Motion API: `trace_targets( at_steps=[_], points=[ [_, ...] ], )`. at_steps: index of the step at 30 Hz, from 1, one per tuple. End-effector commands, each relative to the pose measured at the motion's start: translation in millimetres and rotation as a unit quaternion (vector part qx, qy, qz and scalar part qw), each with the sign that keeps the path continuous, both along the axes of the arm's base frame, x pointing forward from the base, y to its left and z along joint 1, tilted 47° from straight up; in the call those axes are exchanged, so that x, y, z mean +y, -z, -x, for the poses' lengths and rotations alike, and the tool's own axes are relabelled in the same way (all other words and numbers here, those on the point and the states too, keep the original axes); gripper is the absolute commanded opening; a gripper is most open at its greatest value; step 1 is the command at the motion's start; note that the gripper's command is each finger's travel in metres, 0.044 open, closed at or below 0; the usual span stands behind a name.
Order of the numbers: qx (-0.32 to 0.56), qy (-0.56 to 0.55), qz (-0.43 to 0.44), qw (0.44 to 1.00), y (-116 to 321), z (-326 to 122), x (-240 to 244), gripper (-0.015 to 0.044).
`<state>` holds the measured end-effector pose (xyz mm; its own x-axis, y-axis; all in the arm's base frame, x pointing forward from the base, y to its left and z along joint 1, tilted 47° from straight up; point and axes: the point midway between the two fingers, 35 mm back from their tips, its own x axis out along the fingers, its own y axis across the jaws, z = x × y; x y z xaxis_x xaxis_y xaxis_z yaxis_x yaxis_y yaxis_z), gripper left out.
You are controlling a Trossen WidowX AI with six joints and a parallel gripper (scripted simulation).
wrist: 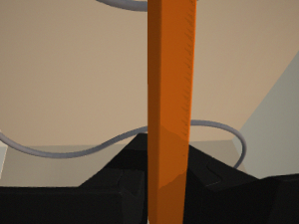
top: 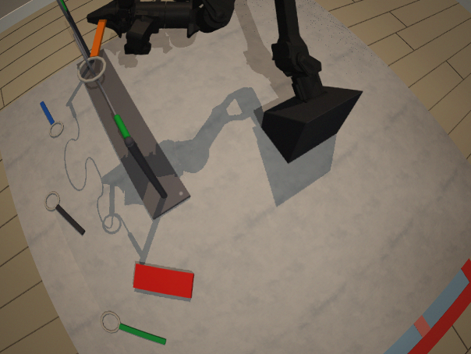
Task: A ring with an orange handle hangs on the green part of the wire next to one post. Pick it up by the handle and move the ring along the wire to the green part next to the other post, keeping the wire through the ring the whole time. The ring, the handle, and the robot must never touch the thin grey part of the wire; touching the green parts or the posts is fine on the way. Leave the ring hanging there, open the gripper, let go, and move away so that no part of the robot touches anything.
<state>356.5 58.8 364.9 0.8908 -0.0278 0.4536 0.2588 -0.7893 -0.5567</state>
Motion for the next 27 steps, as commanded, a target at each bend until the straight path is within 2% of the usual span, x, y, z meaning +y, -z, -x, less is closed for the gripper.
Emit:
trace_targets(
  at_steps=[1, 11, 27],
  points=[
    [-0.005, -0.001, 0.033, 0.999, -0.2, 0.1, 1.6, -0.0150],
    [-0.007, 0.000, 0.038, 0.999, 2.9, -1.3, -6.6, -0.0150],
    [0.013, 0.001, -0.073, 0.997, 27.2, -6.8, -37.4, -0.0150]
  ],
)
